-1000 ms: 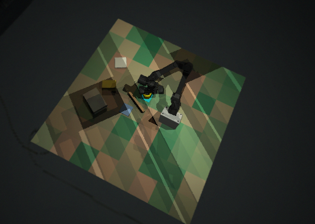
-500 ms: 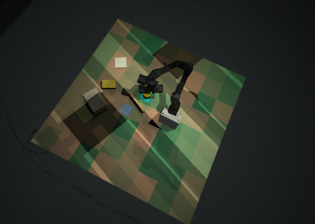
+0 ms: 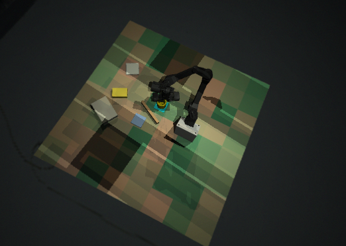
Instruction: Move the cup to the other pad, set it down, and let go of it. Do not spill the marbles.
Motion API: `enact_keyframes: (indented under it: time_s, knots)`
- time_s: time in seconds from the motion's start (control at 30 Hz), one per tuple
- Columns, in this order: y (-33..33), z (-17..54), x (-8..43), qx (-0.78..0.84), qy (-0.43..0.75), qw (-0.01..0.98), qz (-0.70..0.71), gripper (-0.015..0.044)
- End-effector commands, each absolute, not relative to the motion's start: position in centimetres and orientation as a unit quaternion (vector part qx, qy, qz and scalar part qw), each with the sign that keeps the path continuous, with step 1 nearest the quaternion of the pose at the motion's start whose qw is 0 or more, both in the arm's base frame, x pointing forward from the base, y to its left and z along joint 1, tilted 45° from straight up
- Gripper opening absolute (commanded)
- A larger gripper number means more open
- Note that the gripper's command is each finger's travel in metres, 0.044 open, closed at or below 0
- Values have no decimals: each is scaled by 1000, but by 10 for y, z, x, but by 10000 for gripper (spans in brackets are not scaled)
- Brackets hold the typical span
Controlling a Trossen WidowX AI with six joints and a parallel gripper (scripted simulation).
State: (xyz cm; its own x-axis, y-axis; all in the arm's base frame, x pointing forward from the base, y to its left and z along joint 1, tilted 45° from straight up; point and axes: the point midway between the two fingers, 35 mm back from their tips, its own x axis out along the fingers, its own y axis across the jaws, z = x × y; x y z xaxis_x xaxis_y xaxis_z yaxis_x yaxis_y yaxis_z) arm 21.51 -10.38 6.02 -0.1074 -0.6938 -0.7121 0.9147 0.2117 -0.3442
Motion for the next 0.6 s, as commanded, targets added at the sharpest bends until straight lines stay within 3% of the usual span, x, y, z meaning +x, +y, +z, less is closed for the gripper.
enact_keyframes:
  time_s: [0.0, 0.03, 0.4, 0.57]
  knots:
    - [-100, 64, 216, 135, 418, 656, -614, 146]
    - [-100, 65, 216, 135, 418, 656, -614, 146]
    - [-99, 64, 216, 132, 421, 655, -614, 435]
    - [-87, 76, 219, 134, 421, 655, -613, 440]
